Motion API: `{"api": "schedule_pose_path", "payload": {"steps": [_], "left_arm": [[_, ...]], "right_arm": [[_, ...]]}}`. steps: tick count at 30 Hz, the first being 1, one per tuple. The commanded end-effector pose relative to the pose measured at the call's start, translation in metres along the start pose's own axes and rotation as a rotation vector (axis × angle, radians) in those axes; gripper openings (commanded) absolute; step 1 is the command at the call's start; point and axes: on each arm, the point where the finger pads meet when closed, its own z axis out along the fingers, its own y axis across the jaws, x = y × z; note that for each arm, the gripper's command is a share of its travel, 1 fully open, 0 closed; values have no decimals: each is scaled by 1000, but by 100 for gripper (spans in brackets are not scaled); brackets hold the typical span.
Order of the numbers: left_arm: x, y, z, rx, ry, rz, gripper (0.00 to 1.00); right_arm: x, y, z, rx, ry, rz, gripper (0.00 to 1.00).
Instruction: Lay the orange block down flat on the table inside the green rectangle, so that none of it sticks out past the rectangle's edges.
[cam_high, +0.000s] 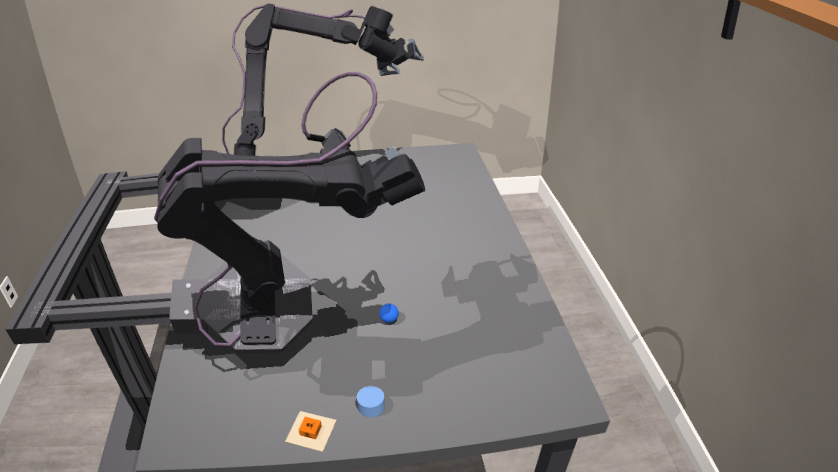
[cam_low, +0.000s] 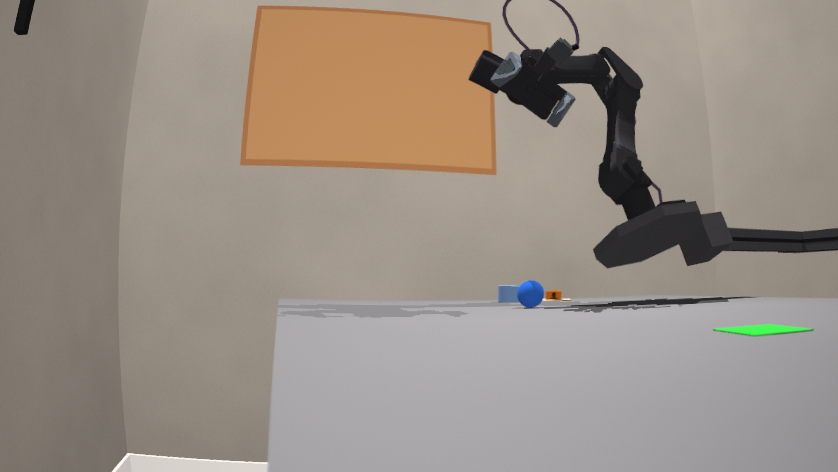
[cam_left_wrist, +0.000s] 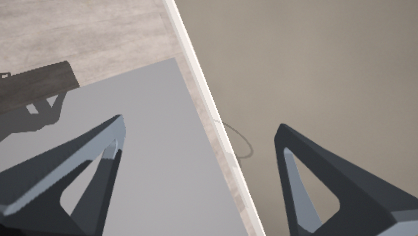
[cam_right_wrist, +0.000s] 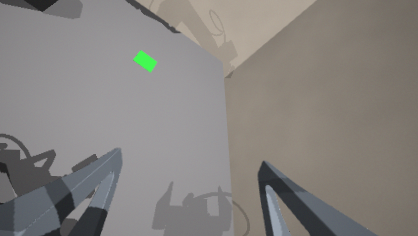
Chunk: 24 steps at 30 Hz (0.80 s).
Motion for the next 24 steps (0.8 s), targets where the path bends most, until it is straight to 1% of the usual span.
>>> {"api": "schedule_pose_path", "payload": {"steps": [1,18,19,21,24], "left_arm": [[-6,-4,-4,13,-12,-11,100],[-6,-4,-4,13,-12,-11,100],[-9,-8,-4,31,-19,-6,100],[-7,-9,-7,49,-20,18,100],[3,-11,-10,88,-15,97,100]], "right_arm": [[-1,-2,-1,5,-1,-6,100],[-1,-2,-1,5,-1,-6,100],[-2,-3,-1,10,-5,-4,100],[3,-2,-1,20,1,18,100],[19,-5,-8,57,37,73,100]]}}
